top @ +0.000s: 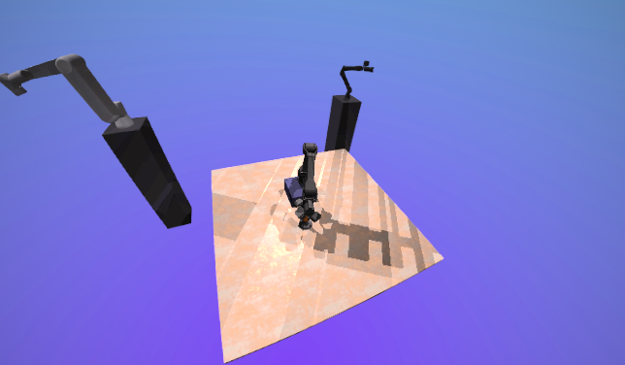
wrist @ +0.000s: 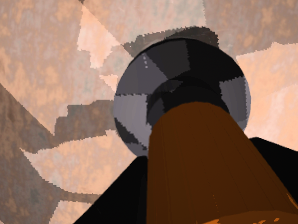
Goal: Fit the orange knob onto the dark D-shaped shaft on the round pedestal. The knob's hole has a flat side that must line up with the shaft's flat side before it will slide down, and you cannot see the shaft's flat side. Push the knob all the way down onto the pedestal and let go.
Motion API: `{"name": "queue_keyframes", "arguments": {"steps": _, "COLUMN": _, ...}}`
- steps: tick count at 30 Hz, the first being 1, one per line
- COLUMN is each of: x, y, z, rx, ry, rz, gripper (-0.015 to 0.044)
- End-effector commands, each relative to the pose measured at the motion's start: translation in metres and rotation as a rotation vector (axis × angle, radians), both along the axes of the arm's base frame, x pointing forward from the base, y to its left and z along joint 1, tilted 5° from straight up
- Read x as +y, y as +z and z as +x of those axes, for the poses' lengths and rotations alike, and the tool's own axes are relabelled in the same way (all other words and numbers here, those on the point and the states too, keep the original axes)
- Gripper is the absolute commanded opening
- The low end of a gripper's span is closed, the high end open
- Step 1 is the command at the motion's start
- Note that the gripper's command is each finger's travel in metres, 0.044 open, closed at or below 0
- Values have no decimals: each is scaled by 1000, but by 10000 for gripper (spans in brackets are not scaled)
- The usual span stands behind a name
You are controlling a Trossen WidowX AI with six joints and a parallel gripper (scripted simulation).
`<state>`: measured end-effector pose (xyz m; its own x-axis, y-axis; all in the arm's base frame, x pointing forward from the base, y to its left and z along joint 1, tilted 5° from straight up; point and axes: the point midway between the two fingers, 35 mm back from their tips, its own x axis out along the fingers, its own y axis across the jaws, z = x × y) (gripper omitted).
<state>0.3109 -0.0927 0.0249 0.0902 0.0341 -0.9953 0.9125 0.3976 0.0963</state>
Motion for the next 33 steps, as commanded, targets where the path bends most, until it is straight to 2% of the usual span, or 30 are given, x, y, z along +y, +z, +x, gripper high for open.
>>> {"name": "queue_keyframes", "arguments": {"steps": 1, "x": -1, "y": 2, "z": 1, "rx": -3, "ry": -4, "rz": -1, "gripper": 0}}
{"name": "queue_keyframes", "arguments": {"steps": 7, "x": -1, "y": 5, "z": 2, "rx": -3, "ry": -29, "rz": 1, "gripper": 0}}
{"name": "queue_keyframes", "arguments": {"steps": 13, "x": -1, "y": 6, "z": 4, "rx": 4, "ry": -212, "rz": 18, "gripper": 0}}
{"name": "queue_keyframes", "arguments": {"steps": 33, "x": 0, "y": 0, "z": 0, "rx": 4, "ry": -212, "rz": 18, "gripper": 0}}
